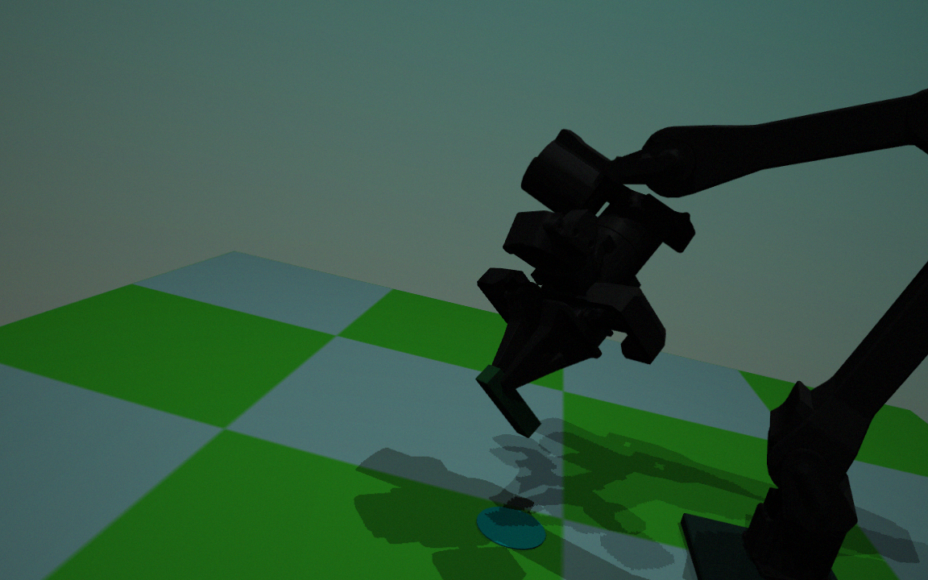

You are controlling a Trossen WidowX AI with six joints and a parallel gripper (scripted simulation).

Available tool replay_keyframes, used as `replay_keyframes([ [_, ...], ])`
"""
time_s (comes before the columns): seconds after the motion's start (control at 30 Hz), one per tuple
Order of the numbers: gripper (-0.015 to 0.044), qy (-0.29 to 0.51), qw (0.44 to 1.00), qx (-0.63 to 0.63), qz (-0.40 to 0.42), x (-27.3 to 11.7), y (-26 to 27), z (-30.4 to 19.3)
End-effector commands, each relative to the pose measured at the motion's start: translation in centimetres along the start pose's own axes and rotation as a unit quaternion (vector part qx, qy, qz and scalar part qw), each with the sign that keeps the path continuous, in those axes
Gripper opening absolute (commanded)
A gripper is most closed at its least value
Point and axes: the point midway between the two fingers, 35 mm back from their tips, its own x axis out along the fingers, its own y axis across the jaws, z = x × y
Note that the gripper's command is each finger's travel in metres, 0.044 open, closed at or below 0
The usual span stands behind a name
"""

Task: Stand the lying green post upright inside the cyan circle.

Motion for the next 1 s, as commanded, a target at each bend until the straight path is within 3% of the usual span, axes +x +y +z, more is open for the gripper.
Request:
replay_keyframes([
  [0.0, 0.0022, -0.018, 1.000, -0.004, 0.002, -0.12, 0.00, 0.10],
  [0.97, 0.0022, -0.120, 0.993, -0.015, 0.008, -0.88, -0.25, -0.15],
])
